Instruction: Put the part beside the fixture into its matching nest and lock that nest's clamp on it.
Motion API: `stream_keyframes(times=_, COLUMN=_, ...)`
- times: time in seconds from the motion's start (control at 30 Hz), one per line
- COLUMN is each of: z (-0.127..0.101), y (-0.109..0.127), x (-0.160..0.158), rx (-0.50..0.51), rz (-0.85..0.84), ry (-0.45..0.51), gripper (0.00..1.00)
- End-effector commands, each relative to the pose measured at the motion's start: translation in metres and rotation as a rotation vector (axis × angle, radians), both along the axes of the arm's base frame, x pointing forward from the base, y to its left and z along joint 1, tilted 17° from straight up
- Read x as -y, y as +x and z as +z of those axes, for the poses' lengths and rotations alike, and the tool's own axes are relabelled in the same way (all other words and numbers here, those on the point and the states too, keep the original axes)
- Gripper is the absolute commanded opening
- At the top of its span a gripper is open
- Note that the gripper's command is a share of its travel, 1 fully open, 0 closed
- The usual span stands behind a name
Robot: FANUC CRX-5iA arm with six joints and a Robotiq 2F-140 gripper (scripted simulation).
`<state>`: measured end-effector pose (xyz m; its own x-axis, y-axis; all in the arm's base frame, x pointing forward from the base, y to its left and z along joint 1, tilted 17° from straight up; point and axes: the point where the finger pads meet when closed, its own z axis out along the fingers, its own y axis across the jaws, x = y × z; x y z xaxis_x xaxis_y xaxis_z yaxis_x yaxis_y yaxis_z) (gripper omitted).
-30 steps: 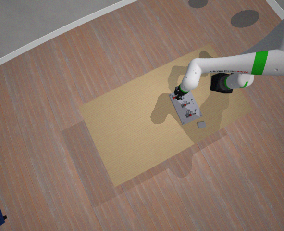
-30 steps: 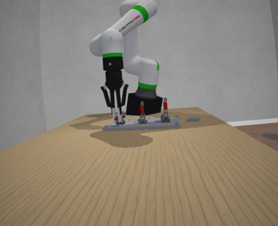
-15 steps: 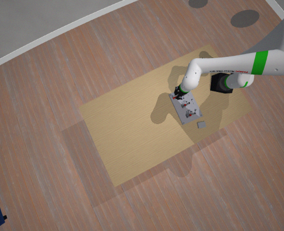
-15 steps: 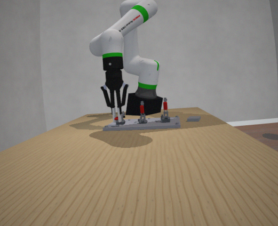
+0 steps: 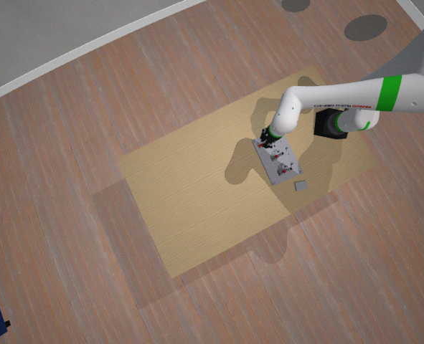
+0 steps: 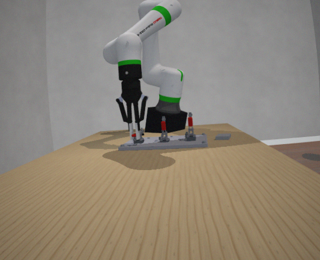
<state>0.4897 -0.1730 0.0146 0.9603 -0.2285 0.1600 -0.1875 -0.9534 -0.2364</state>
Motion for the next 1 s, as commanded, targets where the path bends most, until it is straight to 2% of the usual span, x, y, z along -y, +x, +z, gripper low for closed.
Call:
stream_keyframes(times=0.0, z=0.002, y=-0.001, x=0.000, rx=0.000, rz=0.000, ry=0.000, gripper=0.00)
stream_keyframes(times=0.97, z=0.018, y=-0.022, x=0.000, rx=0.000, rz=0.000, ry=0.000, gripper=0.00)
